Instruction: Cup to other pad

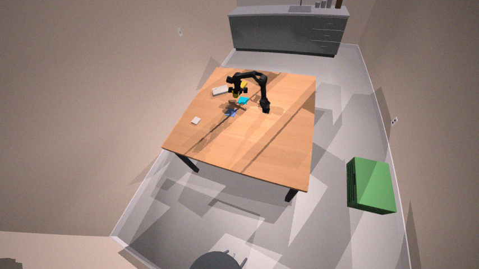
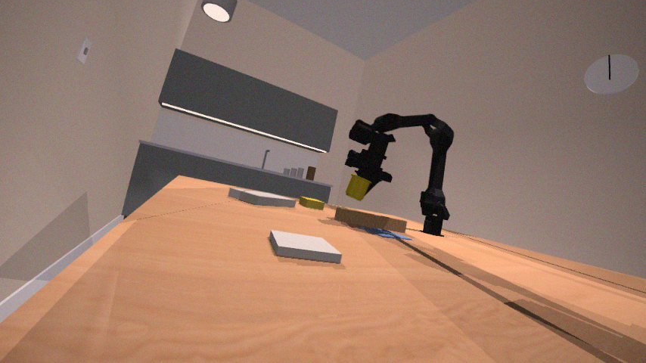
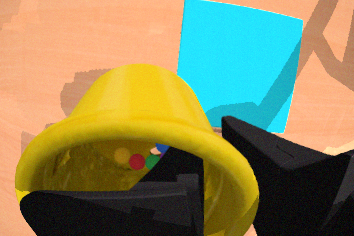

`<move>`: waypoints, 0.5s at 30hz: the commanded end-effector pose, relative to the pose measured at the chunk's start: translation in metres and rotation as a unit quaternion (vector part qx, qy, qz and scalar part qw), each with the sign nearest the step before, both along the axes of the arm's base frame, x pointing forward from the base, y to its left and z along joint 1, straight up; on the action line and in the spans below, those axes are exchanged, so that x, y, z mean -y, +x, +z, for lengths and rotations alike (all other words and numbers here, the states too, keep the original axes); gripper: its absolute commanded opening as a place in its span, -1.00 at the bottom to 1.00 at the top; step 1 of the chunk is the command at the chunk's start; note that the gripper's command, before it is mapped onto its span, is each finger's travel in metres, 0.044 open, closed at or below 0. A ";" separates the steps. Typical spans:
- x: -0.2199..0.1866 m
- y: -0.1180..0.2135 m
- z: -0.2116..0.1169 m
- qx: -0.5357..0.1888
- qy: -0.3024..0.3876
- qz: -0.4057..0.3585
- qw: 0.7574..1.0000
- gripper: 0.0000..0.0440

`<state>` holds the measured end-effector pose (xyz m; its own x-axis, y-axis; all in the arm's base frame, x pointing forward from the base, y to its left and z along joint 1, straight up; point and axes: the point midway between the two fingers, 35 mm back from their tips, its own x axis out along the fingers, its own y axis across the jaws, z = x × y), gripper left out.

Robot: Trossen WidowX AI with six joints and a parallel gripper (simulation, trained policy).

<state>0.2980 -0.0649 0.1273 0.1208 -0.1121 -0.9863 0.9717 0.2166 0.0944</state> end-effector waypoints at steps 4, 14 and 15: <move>0.009 -0.008 -0.012 0.001 -0.002 -0.013 1.000 -1.00; 0.017 -0.023 -0.034 0.000 -0.002 -0.032 0.999 -0.95; 0.017 -0.025 -0.036 -0.001 -0.002 -0.034 0.999 -0.93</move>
<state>0.2773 -0.0807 0.0963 0.1181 -0.1219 -0.9855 0.9828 0.1566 0.0984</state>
